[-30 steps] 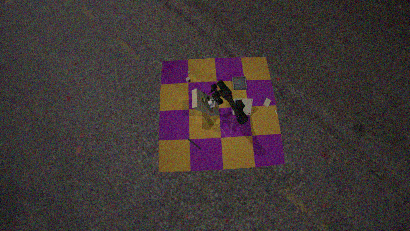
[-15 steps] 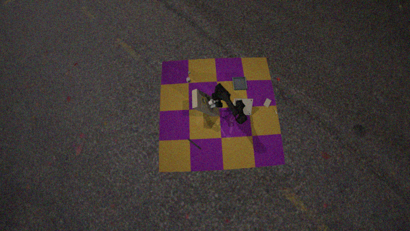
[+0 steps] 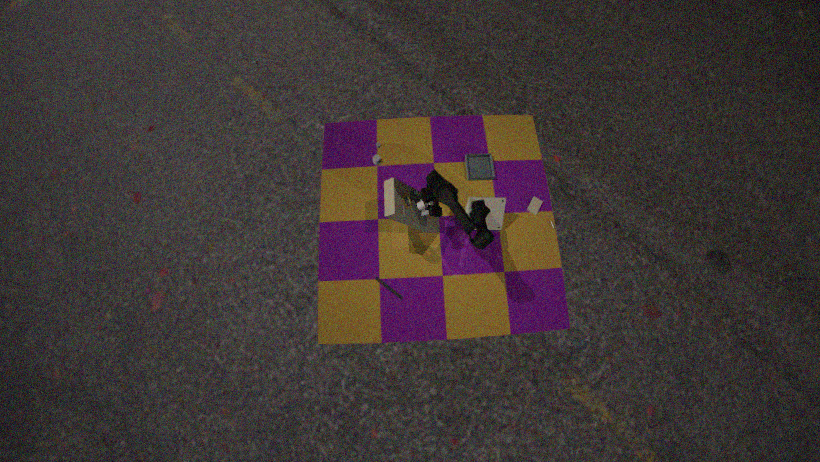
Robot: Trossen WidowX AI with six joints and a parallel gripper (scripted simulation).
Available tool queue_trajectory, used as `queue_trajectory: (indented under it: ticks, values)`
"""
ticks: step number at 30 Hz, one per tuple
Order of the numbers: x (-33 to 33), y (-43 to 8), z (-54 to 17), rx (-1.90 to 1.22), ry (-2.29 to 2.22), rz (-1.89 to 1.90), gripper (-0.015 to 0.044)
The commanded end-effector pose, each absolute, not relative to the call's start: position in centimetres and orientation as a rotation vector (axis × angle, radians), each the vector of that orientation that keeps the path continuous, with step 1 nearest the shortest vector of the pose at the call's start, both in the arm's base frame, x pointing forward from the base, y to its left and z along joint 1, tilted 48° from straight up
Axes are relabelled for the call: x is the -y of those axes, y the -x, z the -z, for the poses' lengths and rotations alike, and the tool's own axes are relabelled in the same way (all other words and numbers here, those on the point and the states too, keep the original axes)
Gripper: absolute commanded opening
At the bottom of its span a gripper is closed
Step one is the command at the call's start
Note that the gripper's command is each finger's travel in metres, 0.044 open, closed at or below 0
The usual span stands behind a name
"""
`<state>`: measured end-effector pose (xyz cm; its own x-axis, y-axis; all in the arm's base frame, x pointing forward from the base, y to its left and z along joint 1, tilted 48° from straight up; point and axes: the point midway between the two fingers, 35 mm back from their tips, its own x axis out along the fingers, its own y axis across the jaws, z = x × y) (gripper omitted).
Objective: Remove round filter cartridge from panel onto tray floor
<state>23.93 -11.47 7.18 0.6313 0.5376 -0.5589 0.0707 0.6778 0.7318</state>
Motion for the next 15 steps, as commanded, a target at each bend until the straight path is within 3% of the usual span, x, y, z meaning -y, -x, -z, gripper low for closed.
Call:
queue_trajectory:
  ticks: [1, 9, 15]
  values:
    - [11.08, -24.29, -6.90, -0.860, -0.807, -0.302, 0.0305]
    - [10.34, -25.01, -6.36, -0.856, -0.808, -0.306, 0.0305]
    - [10.59, -24.82, -6.49, -0.859, -0.800, -0.306, 0.0245]
